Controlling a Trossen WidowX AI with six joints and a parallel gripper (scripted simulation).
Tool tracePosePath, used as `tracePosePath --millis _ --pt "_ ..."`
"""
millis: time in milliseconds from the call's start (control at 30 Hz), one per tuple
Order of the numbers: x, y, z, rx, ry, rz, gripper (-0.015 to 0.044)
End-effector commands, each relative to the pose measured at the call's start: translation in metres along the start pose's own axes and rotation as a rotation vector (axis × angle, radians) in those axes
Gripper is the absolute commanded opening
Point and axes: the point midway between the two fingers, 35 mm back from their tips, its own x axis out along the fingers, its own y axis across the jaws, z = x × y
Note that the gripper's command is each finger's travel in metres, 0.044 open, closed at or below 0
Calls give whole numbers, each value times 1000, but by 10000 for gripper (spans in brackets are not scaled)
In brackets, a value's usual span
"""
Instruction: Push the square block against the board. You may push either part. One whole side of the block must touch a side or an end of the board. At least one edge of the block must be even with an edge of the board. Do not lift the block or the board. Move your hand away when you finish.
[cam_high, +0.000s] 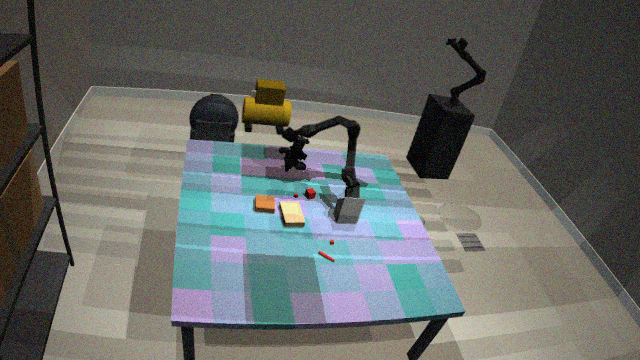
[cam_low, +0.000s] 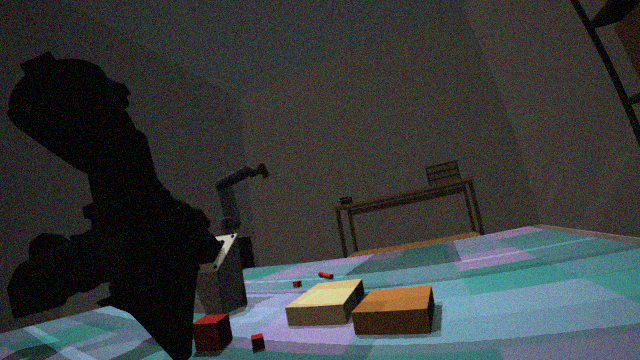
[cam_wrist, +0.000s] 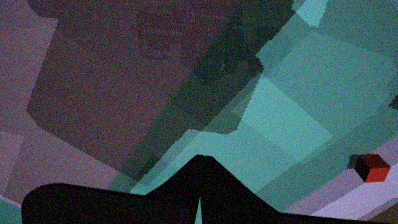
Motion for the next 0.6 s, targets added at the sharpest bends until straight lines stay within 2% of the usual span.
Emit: tracePosePath --millis 0,567 --pt "11 -23 -20 -142 -25 -51 0" --pt "24 -104 -77 -673 -110 -149 0"
